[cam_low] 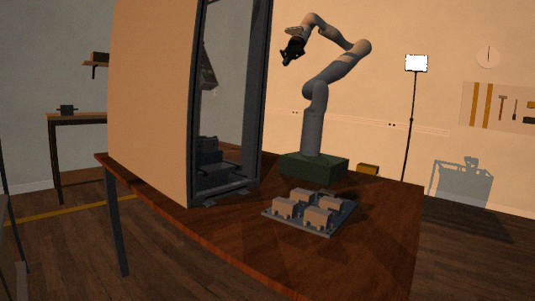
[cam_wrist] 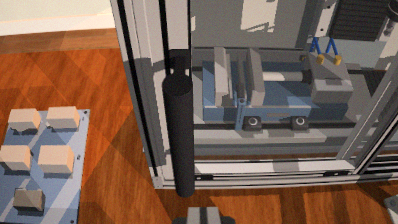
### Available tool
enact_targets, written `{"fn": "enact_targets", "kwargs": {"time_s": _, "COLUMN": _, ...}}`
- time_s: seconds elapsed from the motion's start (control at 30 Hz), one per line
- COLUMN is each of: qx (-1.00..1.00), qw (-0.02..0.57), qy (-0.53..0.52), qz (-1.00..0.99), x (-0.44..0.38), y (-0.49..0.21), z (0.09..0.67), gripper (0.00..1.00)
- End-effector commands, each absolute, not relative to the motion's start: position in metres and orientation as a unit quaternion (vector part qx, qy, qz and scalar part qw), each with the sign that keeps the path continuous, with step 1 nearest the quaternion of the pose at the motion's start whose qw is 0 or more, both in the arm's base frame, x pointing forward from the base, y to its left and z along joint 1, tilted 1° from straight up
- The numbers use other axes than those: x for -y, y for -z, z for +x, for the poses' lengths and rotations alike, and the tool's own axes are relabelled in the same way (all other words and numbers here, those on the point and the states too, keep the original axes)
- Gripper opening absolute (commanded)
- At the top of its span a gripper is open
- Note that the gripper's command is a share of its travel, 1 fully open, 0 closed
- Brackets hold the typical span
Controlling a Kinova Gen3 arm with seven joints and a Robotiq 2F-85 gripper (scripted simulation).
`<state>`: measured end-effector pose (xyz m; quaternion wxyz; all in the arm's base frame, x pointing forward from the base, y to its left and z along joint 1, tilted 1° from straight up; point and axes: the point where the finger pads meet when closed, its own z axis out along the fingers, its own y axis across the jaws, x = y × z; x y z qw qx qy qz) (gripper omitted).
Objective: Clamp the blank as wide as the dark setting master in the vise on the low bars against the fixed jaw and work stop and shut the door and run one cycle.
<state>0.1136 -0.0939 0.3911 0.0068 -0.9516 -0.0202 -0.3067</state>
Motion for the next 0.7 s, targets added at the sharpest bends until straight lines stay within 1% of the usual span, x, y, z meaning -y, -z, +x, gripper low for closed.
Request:
{"fn": "enact_targets", "kwargs": {"time_s": 0.0, "qx": 0.022, "qw": 0.008, "qy": 0.308, "qz": -0.951, "x": 0.094, "y": -0.392, "z": 0.113, "gripper": 0.1}}
{"fn": "enact_targets", "kwargs": {"time_s": 0.17, "qx": 0.021, "qw": 0.008, "qy": 0.308, "qz": -0.951, "x": 0.146, "y": -0.397, "z": 0.084, "gripper": 0.1}}
{"fn": "enact_targets", "kwargs": {"time_s": 0.57, "qx": 0.021, "qw": 0.008, "qy": 0.308, "qz": -0.951, "x": 0.146, "y": -0.397, "z": 0.084, "gripper": 0.1}}
{"fn": "enact_targets", "kwargs": {"time_s": 0.67, "qx": 0.021, "qw": 0.008, "qy": 0.308, "qz": -0.951, "x": 0.176, "y": -0.399, "z": 0.067, "gripper": 0.1}}
